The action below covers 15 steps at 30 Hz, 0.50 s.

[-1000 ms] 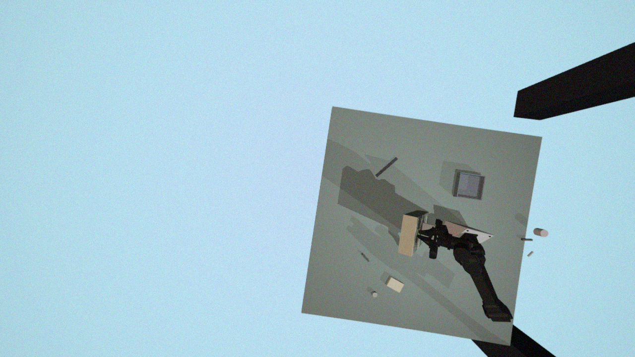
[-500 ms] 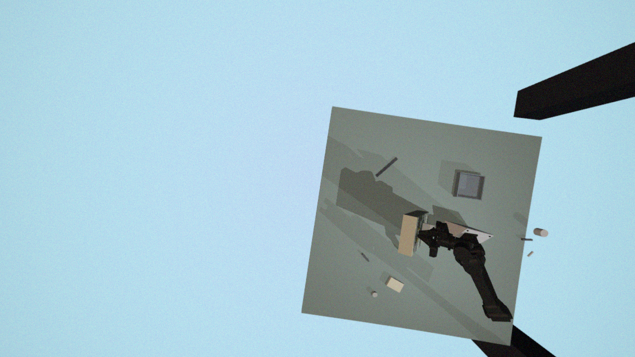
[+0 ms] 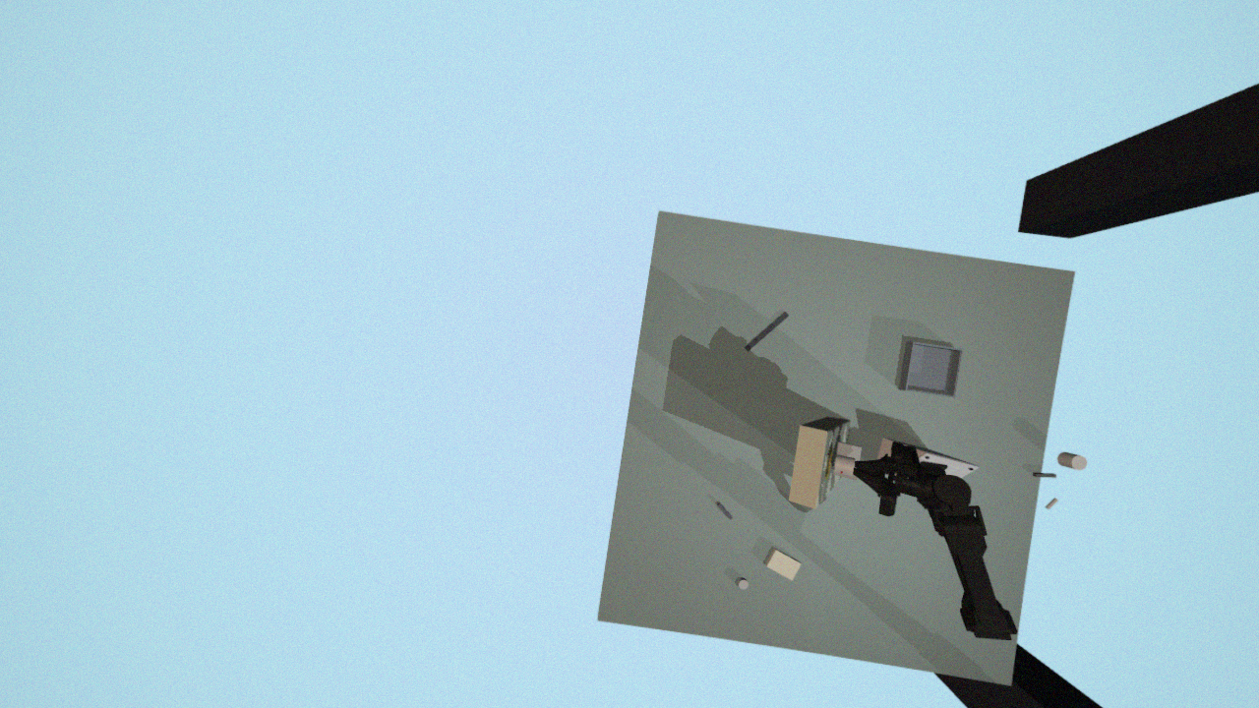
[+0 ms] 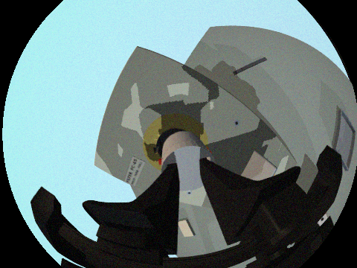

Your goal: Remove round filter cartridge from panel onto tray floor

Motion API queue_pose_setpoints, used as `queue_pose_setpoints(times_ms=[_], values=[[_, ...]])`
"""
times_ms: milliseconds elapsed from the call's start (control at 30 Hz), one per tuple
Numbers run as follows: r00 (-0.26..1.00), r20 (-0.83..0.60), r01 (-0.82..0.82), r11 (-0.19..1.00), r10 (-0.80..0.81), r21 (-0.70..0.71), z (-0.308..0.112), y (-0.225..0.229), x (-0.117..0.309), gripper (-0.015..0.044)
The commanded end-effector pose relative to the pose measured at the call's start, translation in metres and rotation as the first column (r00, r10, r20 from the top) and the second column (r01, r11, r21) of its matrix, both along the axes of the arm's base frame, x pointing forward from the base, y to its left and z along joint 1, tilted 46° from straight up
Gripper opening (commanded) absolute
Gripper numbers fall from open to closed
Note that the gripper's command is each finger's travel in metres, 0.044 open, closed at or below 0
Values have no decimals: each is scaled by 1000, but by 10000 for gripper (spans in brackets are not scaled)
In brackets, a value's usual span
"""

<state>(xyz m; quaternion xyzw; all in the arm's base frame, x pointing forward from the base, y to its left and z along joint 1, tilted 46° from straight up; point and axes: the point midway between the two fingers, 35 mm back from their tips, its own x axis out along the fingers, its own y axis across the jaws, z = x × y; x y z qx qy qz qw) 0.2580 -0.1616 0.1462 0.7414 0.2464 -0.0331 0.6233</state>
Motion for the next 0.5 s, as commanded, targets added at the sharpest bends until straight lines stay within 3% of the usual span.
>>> queue_pose_setpoints(times_ms=[0,467], values=[[1000,23,1,1000,-1,-12,10,-3,-10,0],[1000,26,2,1000,-2,-12,-7,15,-22,0]])
